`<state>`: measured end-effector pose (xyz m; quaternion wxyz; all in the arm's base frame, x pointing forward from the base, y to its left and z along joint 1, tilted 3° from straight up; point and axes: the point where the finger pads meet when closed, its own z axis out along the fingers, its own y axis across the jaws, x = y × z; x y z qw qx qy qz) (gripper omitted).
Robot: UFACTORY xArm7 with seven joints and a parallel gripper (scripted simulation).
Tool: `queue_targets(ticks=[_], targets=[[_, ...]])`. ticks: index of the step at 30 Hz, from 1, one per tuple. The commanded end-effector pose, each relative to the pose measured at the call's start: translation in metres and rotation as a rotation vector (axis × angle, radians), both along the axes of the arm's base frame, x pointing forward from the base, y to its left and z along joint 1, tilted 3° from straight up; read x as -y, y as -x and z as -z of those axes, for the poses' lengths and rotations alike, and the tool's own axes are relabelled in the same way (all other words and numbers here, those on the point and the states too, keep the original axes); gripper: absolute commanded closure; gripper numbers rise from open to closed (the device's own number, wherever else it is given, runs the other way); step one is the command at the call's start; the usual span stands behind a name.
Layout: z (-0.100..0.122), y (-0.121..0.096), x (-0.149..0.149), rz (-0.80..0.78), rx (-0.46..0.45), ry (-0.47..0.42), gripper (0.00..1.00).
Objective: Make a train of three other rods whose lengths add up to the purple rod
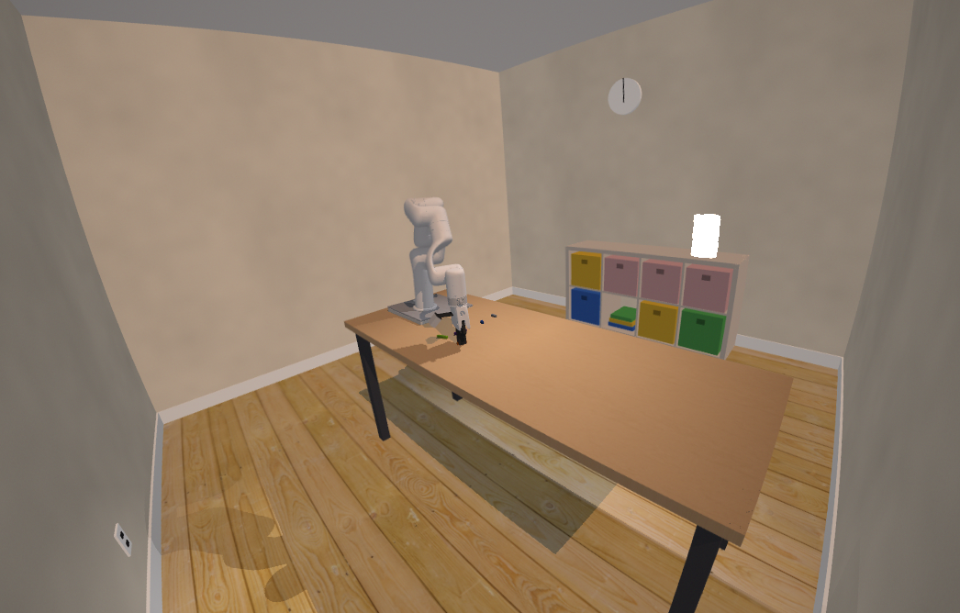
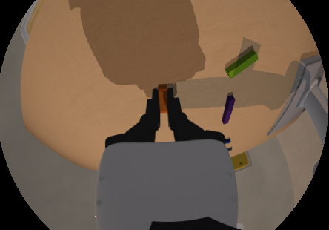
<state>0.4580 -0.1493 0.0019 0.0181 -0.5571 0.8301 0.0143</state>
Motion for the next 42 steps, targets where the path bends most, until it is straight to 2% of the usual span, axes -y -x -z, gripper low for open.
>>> queue_targets(ticks=[1, 10, 15, 17, 23, 27, 42], targets=[[-0.002, -0.002, 0.001, 0.000, 0.004, 0.002, 0.96], [-0.008, -0.001, 0.001, 0.000, 0.004, 0.002, 0.96], [-0.037, -0.001, 0.002, 0.000, 0.004, 0.002, 0.96], [-0.037, -0.001, 0.002, 0.000, 0.004, 0.002, 0.96], [-0.081, 0.000, 0.004, 0.000, 0.004, 0.002, 0.96], [-0.098, 0.000, 0.005, 0.000, 0.004, 0.002, 0.96], [-0.102, 0.001, 0.001, -0.026, 0.006, 0.001, 0.96]])
